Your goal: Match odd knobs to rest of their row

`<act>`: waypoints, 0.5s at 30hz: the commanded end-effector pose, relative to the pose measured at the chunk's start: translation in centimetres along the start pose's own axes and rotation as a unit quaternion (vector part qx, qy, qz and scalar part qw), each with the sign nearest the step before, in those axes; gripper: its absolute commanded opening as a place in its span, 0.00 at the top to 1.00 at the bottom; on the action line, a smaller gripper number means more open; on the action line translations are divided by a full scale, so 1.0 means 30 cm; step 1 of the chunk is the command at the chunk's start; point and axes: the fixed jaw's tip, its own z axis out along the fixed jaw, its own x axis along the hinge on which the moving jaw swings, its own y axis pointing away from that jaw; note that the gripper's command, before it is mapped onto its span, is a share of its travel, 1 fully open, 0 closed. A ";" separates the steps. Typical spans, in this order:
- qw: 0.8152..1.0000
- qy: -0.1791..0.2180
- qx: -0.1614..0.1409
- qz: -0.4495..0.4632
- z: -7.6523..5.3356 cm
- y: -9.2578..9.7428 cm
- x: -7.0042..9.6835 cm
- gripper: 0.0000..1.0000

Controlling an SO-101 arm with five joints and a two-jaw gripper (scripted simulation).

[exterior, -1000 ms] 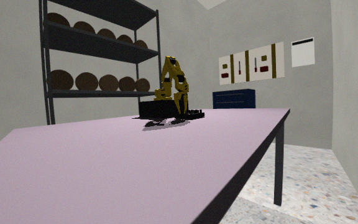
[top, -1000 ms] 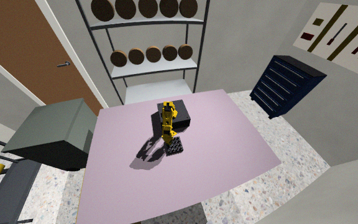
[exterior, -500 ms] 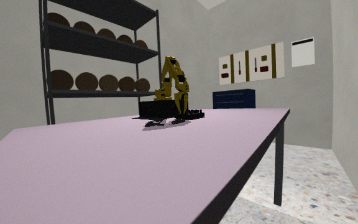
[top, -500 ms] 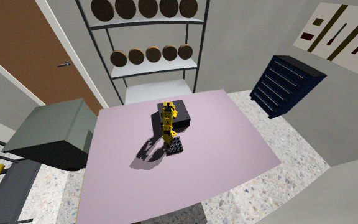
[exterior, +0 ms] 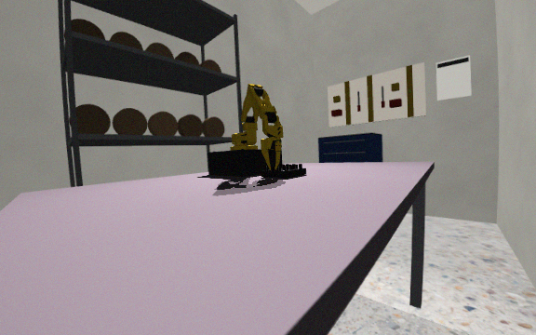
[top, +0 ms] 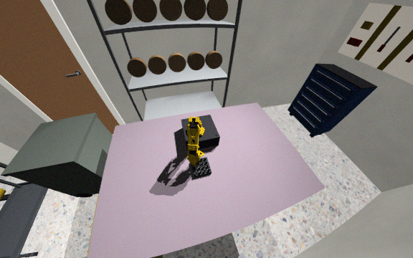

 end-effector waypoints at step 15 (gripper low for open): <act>0.990 -0.007 -0.008 0.139 0.006 0.009 -0.015 0.99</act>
